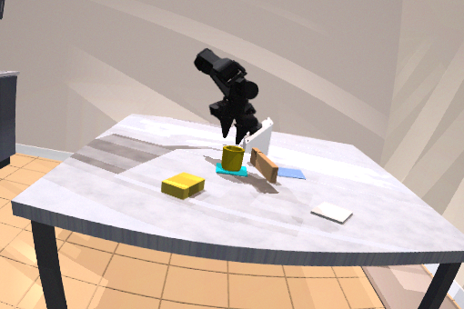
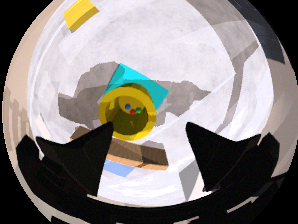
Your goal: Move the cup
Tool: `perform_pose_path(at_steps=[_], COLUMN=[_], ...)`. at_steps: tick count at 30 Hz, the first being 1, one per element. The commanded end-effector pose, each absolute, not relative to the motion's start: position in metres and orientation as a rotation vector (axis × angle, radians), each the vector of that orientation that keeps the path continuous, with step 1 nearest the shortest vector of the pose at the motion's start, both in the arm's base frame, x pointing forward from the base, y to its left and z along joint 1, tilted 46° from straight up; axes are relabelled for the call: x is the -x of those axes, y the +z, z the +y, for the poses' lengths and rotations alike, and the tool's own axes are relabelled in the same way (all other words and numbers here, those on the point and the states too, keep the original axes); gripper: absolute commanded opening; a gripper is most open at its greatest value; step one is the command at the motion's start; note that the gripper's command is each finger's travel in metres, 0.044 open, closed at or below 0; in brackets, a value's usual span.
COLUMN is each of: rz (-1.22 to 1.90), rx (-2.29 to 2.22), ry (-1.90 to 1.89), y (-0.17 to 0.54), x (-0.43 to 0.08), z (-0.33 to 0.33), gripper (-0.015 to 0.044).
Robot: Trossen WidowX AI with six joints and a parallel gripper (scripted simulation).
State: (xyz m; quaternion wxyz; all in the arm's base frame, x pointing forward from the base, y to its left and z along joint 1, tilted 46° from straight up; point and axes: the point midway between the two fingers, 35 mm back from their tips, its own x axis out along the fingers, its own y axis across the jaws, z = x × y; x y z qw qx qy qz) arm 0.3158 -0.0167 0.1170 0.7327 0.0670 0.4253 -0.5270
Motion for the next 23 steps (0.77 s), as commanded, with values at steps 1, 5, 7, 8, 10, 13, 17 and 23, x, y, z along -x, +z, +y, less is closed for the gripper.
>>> perform_pose_path(at_steps=[1,5,7,8,10,13,17,23], rz=[0.935,0.936,0.936,0.936,0.936,0.935,0.934,0.932], rx=[-0.15,-0.153,-0.154,-0.155,-0.156,-0.157,-0.158,-0.154], ry=[-1.159,-1.158,-1.157,-1.157,-1.157,-1.157,-1.158,-1.154], y=[0.12,0.129,0.134,0.136,0.141,0.148,0.157,0.16], x=[-0.316,-0.316,-0.315,-0.315,-0.315,-0.314,-0.313,-0.312], z=[-0.013,-0.003,0.001,0.004,0.009,0.015,0.023,0.023], gripper=[0.044,0.044,0.044,0.044,0.044,0.044,0.044,0.044])
